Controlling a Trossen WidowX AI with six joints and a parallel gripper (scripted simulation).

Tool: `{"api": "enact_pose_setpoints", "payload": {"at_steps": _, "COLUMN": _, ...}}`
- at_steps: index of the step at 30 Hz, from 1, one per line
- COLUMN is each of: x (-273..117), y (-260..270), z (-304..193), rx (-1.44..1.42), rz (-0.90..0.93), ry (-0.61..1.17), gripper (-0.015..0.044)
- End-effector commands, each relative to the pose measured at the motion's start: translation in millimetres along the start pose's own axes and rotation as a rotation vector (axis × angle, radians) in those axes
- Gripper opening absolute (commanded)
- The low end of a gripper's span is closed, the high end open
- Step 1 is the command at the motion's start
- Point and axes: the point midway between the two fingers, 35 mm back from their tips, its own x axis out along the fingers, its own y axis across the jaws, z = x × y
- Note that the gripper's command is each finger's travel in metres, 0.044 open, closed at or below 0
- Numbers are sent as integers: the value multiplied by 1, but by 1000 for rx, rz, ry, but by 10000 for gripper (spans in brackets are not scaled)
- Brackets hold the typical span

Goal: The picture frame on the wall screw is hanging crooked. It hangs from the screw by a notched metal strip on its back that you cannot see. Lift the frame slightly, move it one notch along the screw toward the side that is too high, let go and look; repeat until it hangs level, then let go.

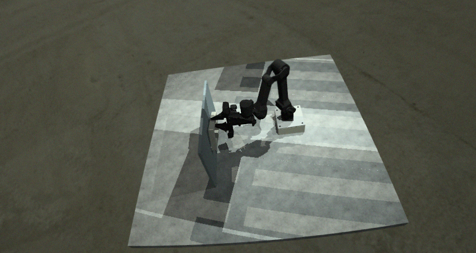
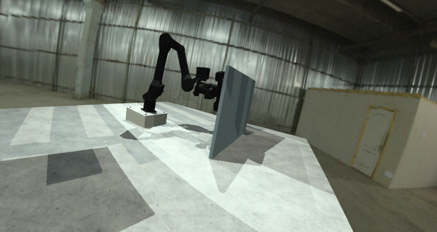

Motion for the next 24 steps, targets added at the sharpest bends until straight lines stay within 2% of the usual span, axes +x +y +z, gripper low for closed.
{"api": "enact_pose_setpoints", "payload": {"at_steps": 1, "x": 0, "y": 0, "z": -1, "rx": 4, "rz": -1, "ry": 3, "gripper": 147}}
{"api": "enact_pose_setpoints", "payload": {"at_steps": 14, "x": 0, "y": 0, "z": -1, "rx": 4, "rz": -1, "ry": 3, "gripper": 60}}
{"api": "enact_pose_setpoints", "payload": {"at_steps": 16, "x": 0, "y": 0, "z": -1, "rx": 4, "rz": -1, "ry": 3, "gripper": 7}}
{"api": "enact_pose_setpoints", "payload": {"at_steps": 17, "x": 0, "y": 0, "z": -1, "rx": 4, "rz": -1, "ry": 3, "gripper": 0}}
{"api": "enact_pose_setpoints", "payload": {"at_steps": 24, "x": 0, "y": 0, "z": 0, "rx": 4, "rz": -1, "ry": 3, "gripper": 0}}
